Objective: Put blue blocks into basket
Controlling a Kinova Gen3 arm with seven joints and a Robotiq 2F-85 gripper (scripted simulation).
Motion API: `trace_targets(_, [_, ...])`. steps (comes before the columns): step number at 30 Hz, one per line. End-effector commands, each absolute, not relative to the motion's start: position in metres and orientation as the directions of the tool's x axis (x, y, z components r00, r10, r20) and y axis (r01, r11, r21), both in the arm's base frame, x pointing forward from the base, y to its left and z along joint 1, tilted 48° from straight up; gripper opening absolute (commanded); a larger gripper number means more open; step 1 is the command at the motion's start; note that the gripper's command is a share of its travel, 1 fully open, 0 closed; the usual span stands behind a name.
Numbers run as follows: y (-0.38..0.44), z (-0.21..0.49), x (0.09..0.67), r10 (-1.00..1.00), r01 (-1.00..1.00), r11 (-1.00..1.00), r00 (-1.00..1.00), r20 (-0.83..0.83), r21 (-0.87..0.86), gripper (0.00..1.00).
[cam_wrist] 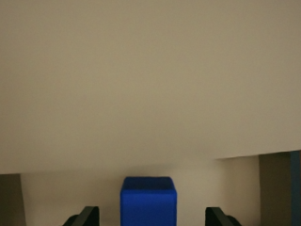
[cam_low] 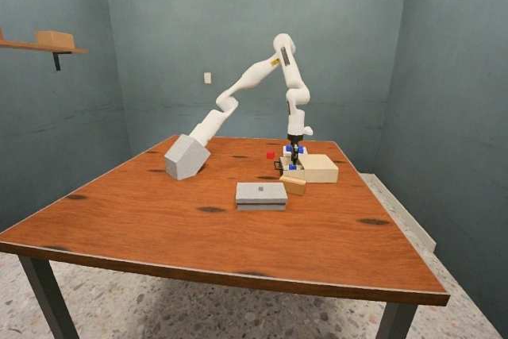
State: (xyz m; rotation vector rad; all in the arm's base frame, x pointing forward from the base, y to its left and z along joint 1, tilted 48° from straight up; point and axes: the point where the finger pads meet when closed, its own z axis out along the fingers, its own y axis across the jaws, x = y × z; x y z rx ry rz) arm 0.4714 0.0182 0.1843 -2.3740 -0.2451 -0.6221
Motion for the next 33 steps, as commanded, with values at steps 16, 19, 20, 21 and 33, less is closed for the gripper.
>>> trace_targets(16, [0.036, 0.169, 0.48, 0.012, 0.33, -0.761, 0.868, 0.496, -0.559, 0.69])
trace_targets(19, [0.038, 0.166, 0.482, 0.012, 0.33, -0.761, 0.868, 0.496, -0.559, 0.69])
trace_targets(20, [0.039, 0.165, 0.482, 0.012, 0.33, -0.761, 0.868, 0.496, -0.559, 0.69])
trace_targets(21, [0.04, 0.164, 0.483, 0.012, 0.33, -0.761, 0.868, 0.496, -0.559, 0.69])
trace_targets(33, [0.046, 0.158, 0.486, 0.012, 0.33, -0.761, 0.868, 0.496, -0.559, 0.69])
